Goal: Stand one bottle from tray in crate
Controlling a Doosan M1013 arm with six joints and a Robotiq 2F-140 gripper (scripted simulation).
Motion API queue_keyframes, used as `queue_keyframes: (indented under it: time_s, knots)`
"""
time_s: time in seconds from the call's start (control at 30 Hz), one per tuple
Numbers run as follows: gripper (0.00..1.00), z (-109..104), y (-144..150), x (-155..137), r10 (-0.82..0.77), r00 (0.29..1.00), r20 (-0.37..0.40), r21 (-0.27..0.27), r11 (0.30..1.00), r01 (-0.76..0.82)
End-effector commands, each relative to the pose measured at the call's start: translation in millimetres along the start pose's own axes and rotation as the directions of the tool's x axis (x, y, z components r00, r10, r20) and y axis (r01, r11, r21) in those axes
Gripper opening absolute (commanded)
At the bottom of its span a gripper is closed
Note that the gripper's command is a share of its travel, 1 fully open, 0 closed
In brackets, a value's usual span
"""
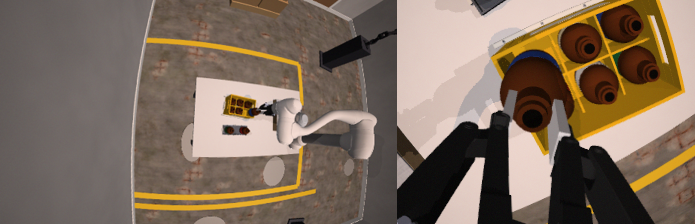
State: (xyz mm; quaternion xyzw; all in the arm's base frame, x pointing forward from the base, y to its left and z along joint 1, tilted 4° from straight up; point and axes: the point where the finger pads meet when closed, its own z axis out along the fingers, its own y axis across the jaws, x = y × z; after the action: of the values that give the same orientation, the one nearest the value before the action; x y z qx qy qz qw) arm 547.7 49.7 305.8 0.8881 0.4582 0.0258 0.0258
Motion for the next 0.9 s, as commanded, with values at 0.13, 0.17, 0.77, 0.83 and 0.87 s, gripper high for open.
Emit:
queue_keyframes:
  time_s: [0.13, 0.17, 0.77, 0.83, 0.87]
  knots:
    - [0.0, -0.1, 0.0, 0.0, 0.0, 1.0, 0.0, 0.0, 1.0, 0.0]
    - [0.0, -0.1, 0.0, 0.0, 0.0, 1.0, 0.0, 0.0, 1.0, 0.0]
    - [0.0, 4.9, 0.0, 0.0, 0.0, 1.0, 0.0, 0.0, 1.0, 0.0]
    - [0.0, 6.6, 0.0, 0.0, 0.0, 1.0, 0.0, 0.0, 1.0, 0.0]
    - [0.0, 7.5, 0.0, 0.0, 0.0, 1.0, 0.0, 0.0, 1.0, 0.0]
